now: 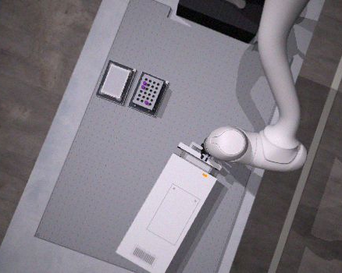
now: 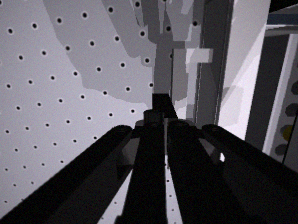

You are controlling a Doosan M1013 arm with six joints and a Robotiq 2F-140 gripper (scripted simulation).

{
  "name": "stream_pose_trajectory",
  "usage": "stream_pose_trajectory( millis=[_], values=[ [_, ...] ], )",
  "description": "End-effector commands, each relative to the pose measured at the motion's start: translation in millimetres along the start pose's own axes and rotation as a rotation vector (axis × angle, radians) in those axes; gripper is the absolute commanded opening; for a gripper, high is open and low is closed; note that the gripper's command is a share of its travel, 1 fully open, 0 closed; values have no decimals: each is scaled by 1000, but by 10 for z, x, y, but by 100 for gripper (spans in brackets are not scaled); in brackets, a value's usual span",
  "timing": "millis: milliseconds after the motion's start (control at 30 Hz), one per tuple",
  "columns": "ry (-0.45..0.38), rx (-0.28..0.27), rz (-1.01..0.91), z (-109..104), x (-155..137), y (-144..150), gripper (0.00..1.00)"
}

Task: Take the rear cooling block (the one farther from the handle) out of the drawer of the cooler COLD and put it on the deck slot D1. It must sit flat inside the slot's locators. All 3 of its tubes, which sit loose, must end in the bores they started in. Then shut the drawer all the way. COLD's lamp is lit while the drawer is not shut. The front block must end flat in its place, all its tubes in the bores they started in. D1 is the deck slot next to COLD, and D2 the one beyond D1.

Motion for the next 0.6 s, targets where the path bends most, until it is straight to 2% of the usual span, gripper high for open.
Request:
stream_pose_trajectory(
  millis=[0, 567],
  values=[
    [1, 1, 2, -5, -20, 37, 10],
    [1, 1, 2, -5, -31, 86, 10]
  ],
)
Point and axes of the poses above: the point where the finger pads meet when closed, its own z axis out along the fingers, its own y axis across the jaws, x = y × z, the point moved 5 cm from there along -z, back along the fingers, and after that the axes turned 12 degrees about -z, right-handed, at the moved point
